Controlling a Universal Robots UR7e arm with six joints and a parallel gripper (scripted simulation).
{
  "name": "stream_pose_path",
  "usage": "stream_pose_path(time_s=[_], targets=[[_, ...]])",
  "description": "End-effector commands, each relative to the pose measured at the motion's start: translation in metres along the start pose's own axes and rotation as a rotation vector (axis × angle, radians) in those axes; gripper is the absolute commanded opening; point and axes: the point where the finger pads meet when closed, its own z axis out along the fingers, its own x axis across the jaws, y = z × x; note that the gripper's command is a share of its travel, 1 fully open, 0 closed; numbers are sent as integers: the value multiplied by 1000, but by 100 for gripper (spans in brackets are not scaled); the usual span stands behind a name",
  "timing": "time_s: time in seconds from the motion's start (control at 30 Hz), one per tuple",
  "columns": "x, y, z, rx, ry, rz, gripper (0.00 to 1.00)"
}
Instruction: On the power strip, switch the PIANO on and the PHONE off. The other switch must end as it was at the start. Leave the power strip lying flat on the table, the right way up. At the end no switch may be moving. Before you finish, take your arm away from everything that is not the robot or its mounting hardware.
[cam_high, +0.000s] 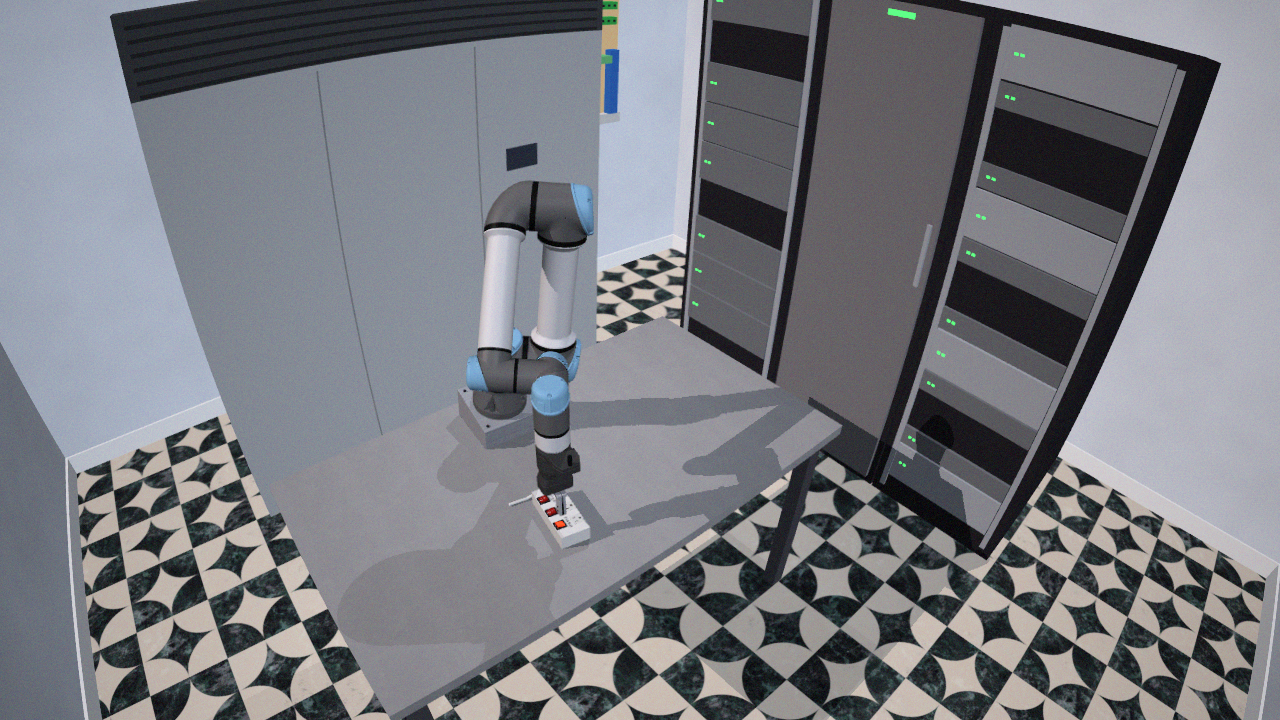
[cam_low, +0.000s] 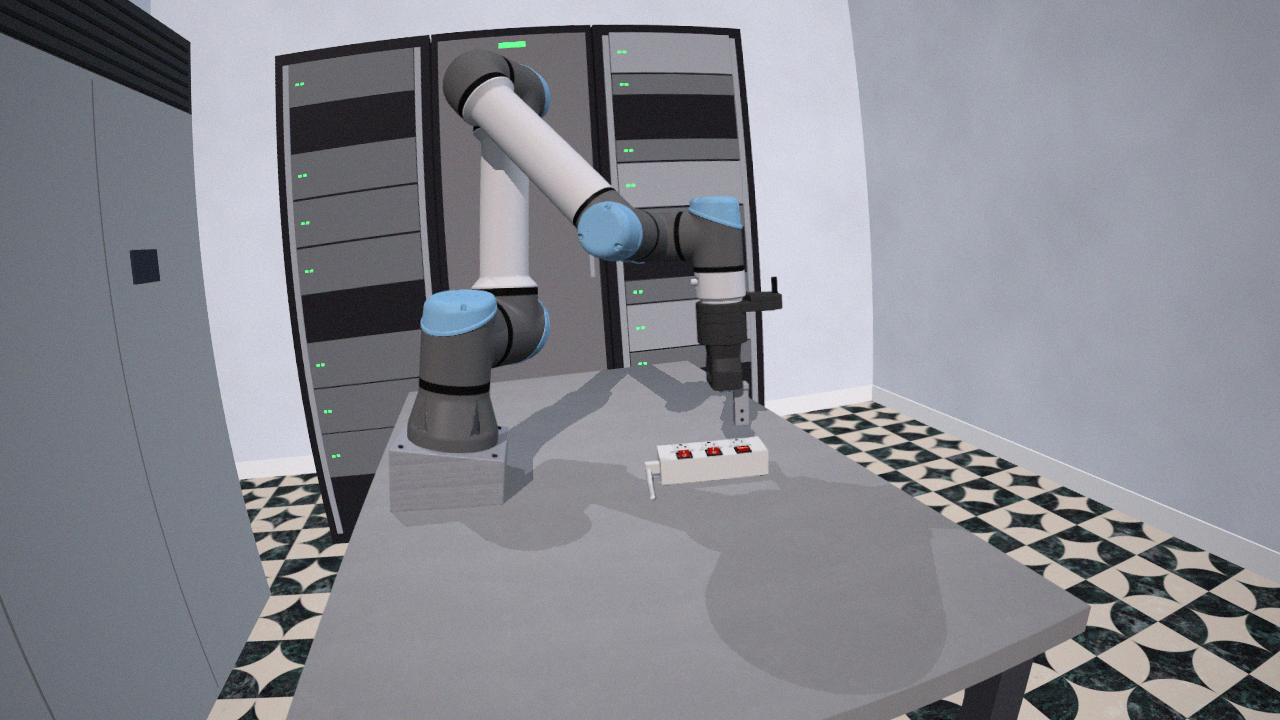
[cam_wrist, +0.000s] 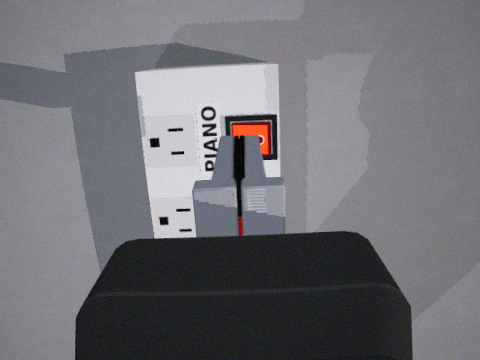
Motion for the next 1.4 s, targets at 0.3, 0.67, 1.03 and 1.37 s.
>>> stream_pose_path(time_s=[0.3, 0.67, 1.03, 1.37], targets=[[0, 0, -2, 1, 0, 0, 100], [0, 0, -36, 1, 0, 0, 100], [0, 0, -94, 1, 0, 0, 100], [0, 0, -100, 1, 0, 0, 100]])
